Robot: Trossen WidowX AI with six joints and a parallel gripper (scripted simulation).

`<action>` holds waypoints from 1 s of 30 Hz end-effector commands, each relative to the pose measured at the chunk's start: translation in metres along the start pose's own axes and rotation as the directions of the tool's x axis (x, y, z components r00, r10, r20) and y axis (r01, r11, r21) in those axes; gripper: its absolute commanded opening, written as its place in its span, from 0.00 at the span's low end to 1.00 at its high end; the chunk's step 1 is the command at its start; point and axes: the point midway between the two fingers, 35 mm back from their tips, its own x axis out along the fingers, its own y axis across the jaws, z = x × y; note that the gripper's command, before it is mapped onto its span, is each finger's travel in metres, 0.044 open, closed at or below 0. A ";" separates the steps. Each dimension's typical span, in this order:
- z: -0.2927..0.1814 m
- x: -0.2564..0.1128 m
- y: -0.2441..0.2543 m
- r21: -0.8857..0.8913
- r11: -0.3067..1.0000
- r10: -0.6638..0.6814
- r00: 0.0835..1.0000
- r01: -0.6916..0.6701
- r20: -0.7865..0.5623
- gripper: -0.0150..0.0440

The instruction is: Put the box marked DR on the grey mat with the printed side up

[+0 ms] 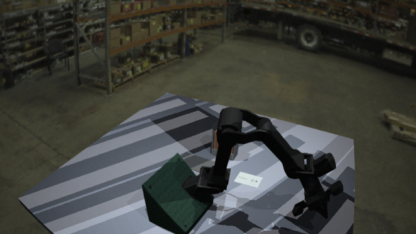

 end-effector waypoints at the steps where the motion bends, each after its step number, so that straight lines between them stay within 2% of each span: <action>1: -0.019 -0.003 -0.005 -0.063 0.998 -0.015 0.999 0.012 -0.047 0.25; 15: -0.094 -0.024 -0.025 -0.315 0.949 -0.072 0.967 -0.008 -0.243 0.25; 30: -0.168 -0.069 -0.046 -0.529 0.836 -0.125 0.888 -0.146 -0.442 0.25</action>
